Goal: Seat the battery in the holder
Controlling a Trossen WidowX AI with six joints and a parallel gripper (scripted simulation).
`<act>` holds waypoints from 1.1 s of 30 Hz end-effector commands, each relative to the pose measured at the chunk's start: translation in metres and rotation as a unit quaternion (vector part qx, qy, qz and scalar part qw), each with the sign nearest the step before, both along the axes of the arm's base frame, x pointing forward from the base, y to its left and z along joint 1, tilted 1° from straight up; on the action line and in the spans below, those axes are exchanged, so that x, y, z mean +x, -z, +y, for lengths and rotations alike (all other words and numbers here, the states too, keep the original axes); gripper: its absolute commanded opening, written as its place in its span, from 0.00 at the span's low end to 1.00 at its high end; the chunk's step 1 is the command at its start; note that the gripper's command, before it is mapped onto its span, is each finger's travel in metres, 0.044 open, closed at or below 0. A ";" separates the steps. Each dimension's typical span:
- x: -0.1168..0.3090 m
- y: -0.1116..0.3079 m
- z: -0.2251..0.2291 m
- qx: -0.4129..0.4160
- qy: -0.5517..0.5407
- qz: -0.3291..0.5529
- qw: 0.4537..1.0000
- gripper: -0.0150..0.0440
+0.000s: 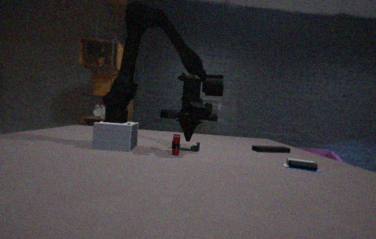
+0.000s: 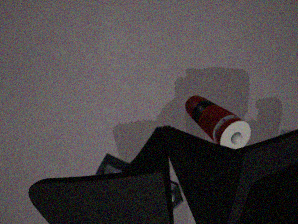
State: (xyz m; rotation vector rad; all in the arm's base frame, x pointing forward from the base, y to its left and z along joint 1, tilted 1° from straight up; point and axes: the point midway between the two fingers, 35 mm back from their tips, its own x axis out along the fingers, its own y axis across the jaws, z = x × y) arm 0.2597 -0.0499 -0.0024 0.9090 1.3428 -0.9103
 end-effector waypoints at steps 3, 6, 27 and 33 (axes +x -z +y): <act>-0.009 0.001 -0.005 -0.002 0.000 0.002 1.000 0.25; -0.013 0.001 -0.007 -0.002 0.000 0.002 1.000 0.25; -0.045 0.001 -0.021 -0.002 0.000 0.003 1.000 0.25; -0.054 0.002 -0.024 -0.002 0.000 0.003 1.000 0.25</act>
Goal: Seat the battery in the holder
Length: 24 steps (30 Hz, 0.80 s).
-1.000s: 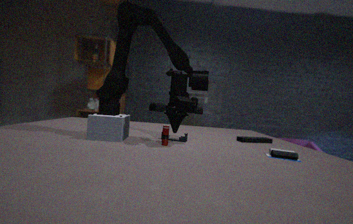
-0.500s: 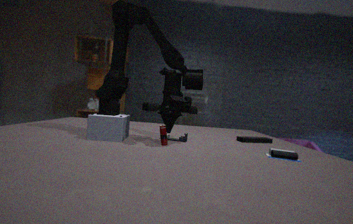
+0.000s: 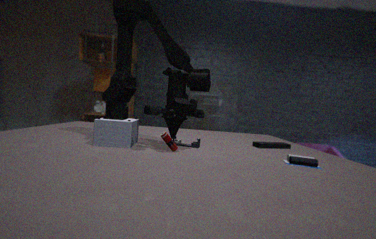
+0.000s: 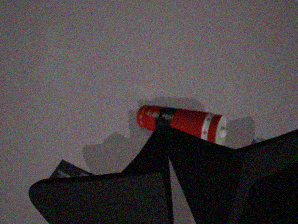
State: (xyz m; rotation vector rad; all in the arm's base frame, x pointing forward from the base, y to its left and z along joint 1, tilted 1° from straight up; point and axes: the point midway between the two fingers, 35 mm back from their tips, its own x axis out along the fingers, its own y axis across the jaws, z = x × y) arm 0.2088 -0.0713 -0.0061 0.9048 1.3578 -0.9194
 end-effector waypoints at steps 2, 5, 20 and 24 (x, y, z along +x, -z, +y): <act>-0.006 -0.001 -0.003 -0.003 0.000 -0.005 1.000 0.25; -0.010 -0.001 -0.004 -0.003 0.000 -0.005 1.000 0.25; -0.011 -0.082 -0.003 -0.003 0.000 -0.005 1.000 0.25; -0.011 -0.078 -0.002 -0.001 0.001 -0.002 1.000 0.25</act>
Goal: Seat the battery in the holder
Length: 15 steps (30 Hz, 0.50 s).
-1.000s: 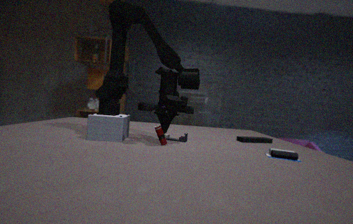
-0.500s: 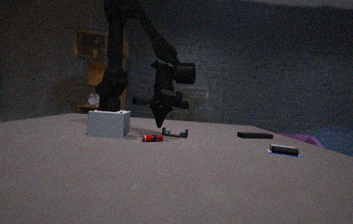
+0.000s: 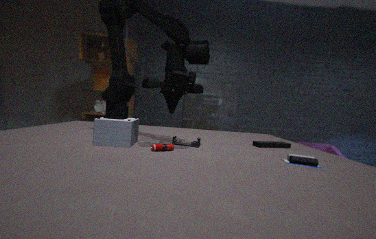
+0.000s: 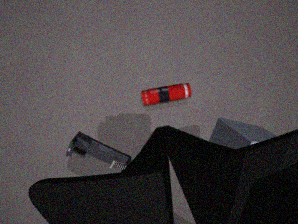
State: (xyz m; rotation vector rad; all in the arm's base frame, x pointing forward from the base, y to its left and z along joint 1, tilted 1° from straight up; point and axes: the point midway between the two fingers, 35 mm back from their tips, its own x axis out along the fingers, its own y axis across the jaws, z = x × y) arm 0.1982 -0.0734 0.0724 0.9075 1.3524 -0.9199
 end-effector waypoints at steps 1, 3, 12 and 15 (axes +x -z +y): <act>0.000 0.000 0.000 0.000 0.000 0.000 1.000 0.25; 0.000 0.000 0.000 0.000 0.000 0.000 1.000 0.25; -0.006 0.031 -0.006 0.002 0.331 -0.007 0.943 0.61; -0.010 0.044 -0.008 0.003 0.474 -0.009 0.880 0.65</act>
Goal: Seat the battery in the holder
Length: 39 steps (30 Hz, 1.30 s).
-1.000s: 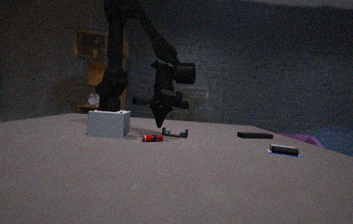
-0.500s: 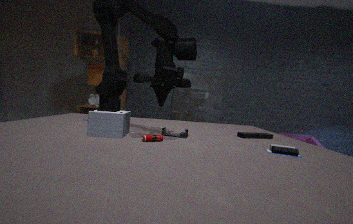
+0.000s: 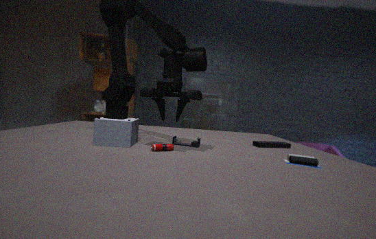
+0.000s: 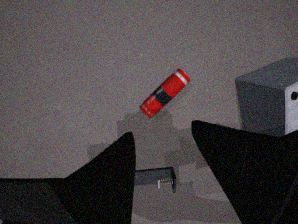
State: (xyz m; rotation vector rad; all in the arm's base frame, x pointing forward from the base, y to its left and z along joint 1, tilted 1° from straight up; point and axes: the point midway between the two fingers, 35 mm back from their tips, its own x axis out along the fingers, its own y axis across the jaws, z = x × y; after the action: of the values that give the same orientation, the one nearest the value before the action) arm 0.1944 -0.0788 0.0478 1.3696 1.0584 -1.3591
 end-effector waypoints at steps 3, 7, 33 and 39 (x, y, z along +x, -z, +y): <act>-0.012 0.033 -0.005 0.008 0.336 -0.001 0.942 0.65; -0.016 0.044 -0.006 0.010 0.455 -0.004 0.891 0.65; -0.015 0.067 -0.007 0.010 0.455 -0.004 0.891 0.65; -0.015 0.076 -0.007 0.010 0.455 -0.004 0.891 0.65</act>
State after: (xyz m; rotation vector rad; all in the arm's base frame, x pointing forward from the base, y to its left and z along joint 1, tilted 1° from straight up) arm 0.1818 -0.0864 -0.0225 2.0044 0.3791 -1.9670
